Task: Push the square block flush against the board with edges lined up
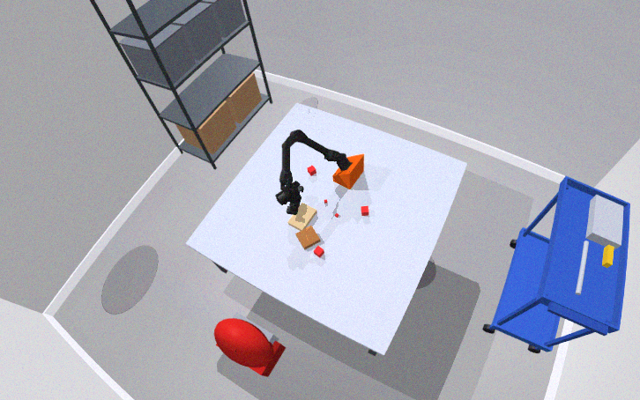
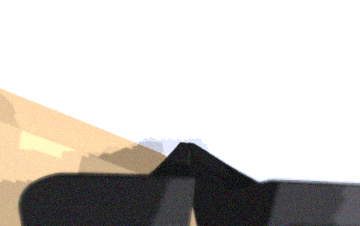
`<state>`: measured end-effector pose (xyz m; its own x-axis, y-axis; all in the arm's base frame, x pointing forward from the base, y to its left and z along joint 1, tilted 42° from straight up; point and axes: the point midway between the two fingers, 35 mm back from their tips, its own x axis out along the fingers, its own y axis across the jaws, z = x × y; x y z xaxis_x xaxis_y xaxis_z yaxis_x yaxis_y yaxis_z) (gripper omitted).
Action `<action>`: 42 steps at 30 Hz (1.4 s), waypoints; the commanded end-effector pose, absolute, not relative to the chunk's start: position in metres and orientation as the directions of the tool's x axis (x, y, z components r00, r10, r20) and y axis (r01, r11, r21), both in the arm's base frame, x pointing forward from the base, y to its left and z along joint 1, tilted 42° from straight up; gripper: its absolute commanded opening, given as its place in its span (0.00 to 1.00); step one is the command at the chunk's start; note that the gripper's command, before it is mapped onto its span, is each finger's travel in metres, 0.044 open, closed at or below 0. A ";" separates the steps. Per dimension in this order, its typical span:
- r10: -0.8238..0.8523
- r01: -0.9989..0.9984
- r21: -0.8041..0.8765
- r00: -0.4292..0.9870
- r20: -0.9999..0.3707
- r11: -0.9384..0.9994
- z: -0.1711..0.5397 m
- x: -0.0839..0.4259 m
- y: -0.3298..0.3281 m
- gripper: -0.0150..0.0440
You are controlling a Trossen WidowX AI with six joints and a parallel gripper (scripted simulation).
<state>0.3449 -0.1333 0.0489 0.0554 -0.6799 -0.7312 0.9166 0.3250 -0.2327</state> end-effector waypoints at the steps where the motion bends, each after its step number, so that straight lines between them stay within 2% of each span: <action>1: -0.670 0.911 -0.253 0.033 -0.742 0.326 0.038 0.339 -0.131 0.25; 38: -0.674 0.911 -0.253 0.035 -0.738 0.324 0.074 0.364 -0.168 0.25; 42: -0.673 0.912 -0.252 0.035 -0.739 0.325 0.102 0.361 -0.136 0.25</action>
